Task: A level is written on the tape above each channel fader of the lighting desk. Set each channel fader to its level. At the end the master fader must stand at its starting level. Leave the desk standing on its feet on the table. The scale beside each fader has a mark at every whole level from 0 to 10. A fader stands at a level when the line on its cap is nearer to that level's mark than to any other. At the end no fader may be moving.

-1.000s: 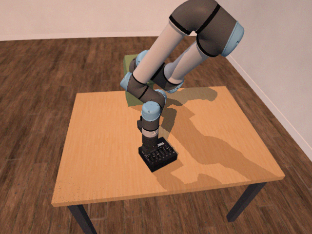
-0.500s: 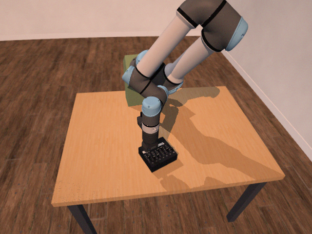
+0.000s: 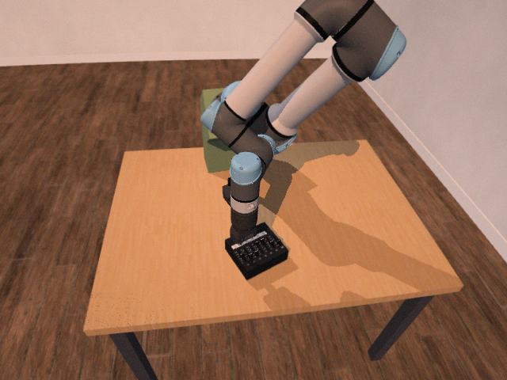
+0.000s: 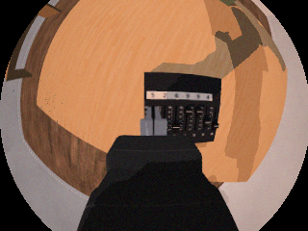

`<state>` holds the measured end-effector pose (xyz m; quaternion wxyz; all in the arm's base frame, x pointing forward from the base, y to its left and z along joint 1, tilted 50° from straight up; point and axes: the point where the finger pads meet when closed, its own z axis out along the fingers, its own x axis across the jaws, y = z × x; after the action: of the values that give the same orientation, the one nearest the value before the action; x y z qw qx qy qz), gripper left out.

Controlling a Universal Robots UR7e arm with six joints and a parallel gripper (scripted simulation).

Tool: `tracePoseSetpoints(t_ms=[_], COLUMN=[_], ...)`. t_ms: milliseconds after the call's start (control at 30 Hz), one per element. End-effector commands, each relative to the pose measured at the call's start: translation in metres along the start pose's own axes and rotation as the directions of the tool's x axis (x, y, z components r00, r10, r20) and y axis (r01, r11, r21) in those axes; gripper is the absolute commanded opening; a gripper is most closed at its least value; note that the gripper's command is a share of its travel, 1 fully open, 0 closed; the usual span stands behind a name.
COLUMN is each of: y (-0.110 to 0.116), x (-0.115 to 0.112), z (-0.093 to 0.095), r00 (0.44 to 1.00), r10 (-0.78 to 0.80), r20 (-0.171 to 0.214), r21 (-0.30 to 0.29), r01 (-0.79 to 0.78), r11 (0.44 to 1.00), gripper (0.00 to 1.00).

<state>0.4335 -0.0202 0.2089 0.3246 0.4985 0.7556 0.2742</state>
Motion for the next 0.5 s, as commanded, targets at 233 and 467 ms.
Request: tracePoseSetpoints(t_ms=[233, 467], y=[0.0001, 0.0001], x=[0.0000, -0.0002], z=[-0.0003, -0.0003], r00=[1.000, 1.000], r10=[-0.001, -0.014], r20=[0.000, 0.000], r21=[0.000, 0.000], r01=[0.001, 0.014], r11=[1.000, 1.000], gripper=[0.00, 0.00])
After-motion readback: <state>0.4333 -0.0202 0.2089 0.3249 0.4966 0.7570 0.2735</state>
